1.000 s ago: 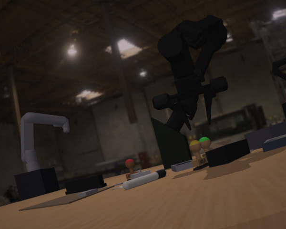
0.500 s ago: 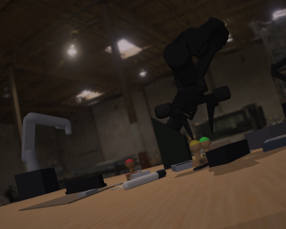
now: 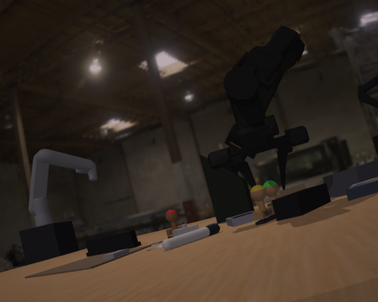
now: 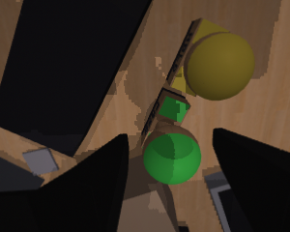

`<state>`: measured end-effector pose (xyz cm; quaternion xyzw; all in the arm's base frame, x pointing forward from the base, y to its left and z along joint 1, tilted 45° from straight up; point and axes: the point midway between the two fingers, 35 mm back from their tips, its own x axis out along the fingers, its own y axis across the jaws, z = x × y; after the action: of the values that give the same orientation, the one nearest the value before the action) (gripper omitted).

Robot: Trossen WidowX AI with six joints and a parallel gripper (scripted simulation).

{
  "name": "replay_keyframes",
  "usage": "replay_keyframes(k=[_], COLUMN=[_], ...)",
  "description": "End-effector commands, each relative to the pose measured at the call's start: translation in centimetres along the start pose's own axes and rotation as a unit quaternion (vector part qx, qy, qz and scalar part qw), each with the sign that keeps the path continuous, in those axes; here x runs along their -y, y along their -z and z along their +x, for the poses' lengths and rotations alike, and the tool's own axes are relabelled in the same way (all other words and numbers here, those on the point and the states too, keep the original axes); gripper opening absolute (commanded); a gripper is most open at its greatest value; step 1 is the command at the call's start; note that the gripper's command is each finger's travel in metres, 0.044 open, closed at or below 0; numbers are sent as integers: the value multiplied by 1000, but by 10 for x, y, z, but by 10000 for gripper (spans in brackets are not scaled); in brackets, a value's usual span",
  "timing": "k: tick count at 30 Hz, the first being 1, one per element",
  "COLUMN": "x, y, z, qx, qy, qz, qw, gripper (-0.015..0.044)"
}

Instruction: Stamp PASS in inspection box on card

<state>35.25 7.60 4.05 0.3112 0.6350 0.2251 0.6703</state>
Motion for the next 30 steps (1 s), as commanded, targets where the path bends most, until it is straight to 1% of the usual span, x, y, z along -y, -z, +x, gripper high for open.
replay_keyframes(k=[1, 14, 18, 27, 29, 30], x=[0, -1, -1, -1, -1, -1], y=[2, 4, 3, 3, 3, 2], z=[7, 22, 20, 20, 20, 19], qx=[-3, -3, -1, -1, -1, -1], qy=[-2, -3, -2, -2, -2, -2], qz=[4, 4, 0, 0, 0, 0], qw=[1000, 1000, 1000, 1000, 1000, 1000], gripper=[227, 227, 122, 62, 10, 0])
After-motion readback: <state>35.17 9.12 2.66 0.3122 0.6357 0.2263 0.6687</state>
